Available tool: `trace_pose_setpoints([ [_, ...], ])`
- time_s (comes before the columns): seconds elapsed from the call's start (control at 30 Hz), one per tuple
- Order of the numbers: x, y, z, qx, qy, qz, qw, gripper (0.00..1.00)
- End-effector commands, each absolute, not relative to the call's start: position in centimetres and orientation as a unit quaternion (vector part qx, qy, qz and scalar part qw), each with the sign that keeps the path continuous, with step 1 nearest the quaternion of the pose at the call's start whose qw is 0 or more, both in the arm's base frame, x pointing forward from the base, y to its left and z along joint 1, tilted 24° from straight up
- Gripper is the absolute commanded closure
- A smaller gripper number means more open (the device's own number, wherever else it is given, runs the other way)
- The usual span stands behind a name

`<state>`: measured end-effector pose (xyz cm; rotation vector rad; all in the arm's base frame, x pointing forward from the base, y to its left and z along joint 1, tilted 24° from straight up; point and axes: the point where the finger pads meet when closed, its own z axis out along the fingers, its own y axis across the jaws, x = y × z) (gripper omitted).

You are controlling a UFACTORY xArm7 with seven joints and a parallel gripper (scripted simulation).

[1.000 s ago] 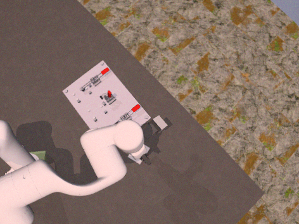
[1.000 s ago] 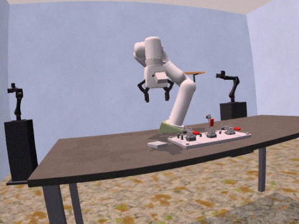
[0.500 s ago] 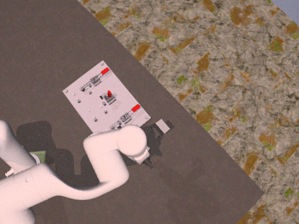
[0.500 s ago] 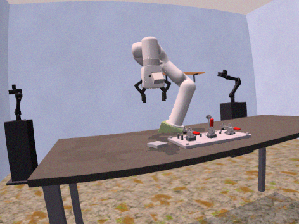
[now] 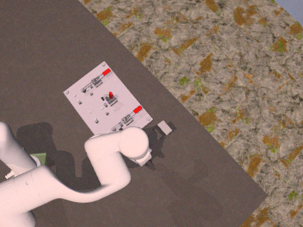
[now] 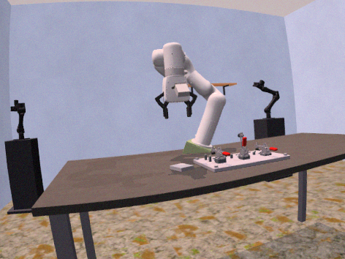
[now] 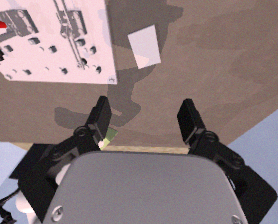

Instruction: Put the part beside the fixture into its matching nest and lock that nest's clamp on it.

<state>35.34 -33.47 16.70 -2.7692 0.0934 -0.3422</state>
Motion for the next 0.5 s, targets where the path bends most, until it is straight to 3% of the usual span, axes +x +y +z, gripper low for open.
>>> trace_pose_setpoints([
  [0.0,35.37,-33.59,16.86,-0.977,0.005,-0.127,0.169,0.00],
  [0.47,35.37,-33.59,16.86,-0.970,-0.118,-0.147,0.152,0.00],
])
